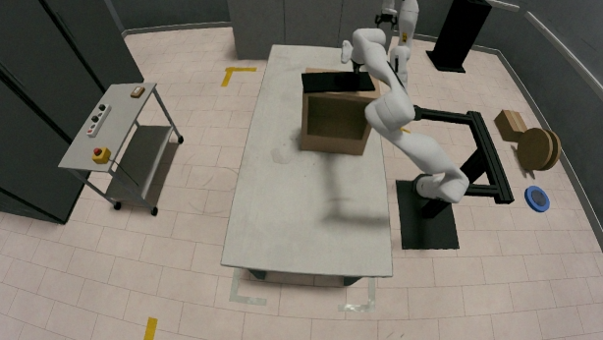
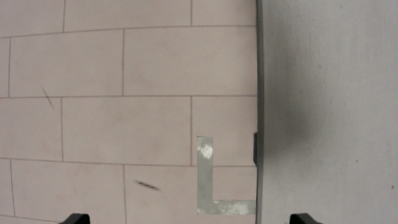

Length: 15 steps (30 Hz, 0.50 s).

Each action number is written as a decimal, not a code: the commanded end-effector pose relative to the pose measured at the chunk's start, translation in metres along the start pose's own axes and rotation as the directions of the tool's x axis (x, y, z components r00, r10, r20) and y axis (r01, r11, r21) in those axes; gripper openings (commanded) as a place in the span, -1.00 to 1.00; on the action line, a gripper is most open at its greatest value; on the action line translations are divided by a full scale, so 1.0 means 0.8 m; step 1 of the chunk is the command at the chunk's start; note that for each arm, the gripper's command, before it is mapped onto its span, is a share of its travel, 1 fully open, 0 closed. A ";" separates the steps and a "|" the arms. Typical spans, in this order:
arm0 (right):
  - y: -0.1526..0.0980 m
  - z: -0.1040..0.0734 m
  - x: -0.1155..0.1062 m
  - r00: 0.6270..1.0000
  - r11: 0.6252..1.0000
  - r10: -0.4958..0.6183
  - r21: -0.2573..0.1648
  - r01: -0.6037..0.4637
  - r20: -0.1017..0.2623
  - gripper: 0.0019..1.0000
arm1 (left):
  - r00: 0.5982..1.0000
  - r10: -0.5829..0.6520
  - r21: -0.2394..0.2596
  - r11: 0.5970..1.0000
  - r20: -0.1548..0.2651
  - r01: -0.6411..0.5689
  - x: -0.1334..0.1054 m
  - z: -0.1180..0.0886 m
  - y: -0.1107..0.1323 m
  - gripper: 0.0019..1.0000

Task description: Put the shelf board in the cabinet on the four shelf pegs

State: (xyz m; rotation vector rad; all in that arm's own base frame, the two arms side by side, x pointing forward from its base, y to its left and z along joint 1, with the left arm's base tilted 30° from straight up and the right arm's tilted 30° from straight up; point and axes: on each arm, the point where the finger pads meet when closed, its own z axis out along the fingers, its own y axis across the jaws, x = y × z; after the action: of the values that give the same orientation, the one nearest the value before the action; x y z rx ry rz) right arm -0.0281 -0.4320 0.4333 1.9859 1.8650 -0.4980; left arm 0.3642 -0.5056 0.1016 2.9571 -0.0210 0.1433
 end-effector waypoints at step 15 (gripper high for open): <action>0.000 -0.001 0.000 1.000 1.000 0.000 0.000 0.000 0.001 1.00 | 1.000 0.001 -0.002 1.000 -0.001 -0.001 0.000 -0.026 0.022 -0.80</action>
State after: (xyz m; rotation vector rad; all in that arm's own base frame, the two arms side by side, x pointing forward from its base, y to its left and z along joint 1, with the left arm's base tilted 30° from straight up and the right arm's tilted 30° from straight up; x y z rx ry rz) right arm -0.0281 -0.4320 0.4333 1.9859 1.8650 -0.4980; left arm 0.3621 -0.5179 0.1230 2.9574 -0.0210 0.1431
